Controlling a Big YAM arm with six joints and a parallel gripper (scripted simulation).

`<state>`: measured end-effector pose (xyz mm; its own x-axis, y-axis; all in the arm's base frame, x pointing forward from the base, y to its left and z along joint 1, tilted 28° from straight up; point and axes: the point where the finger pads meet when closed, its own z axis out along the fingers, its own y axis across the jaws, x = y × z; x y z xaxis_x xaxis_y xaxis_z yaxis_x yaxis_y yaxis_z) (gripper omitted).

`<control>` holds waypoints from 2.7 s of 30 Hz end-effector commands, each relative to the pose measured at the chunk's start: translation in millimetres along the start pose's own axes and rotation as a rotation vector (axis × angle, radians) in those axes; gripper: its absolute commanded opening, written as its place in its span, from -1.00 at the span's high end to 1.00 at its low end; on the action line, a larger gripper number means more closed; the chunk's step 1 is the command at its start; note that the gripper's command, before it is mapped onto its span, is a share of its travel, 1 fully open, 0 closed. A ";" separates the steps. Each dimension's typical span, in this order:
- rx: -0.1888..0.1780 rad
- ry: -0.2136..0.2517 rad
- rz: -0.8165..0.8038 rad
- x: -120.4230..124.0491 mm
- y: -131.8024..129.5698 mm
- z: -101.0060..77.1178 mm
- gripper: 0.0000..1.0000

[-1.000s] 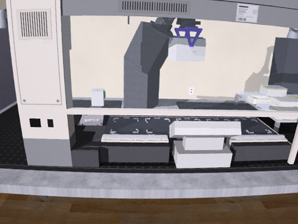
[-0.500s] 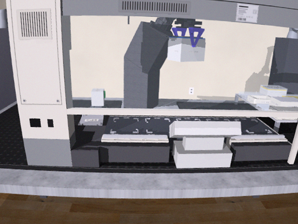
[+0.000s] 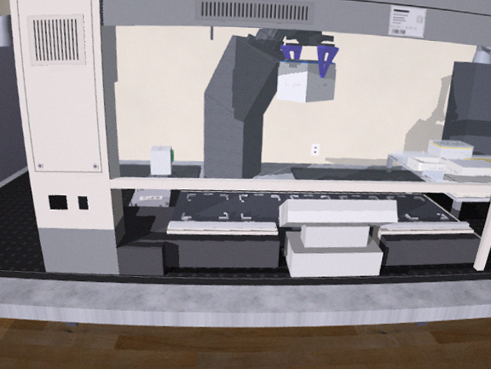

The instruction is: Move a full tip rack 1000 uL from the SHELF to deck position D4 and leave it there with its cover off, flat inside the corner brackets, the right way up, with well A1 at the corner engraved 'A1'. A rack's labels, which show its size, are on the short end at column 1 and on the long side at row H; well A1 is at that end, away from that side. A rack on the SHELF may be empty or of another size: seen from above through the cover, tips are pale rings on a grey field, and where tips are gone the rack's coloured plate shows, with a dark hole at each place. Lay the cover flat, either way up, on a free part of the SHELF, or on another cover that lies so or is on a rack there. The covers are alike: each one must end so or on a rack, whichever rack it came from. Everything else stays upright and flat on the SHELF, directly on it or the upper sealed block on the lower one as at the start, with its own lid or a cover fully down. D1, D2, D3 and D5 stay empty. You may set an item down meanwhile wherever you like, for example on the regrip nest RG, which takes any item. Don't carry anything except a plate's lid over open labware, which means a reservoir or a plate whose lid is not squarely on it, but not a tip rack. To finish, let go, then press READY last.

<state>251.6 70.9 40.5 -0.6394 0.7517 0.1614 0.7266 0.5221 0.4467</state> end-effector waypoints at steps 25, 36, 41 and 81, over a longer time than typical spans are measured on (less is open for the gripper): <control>-0.017 -0.026 -0.472 -7.9 9.2 -9.6 1.00; -0.015 -0.028 -0.692 -7.8 9.4 -9.6 1.00; -0.014 -0.028 -0.752 -7.8 9.4 -9.6 1.00; -0.005 -0.051 -0.848 -98.7 -60.5 -9.8 1.00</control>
<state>249.2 -14.9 0.3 -0.9677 0.1563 -0.1978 0.0568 0.8996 0.4330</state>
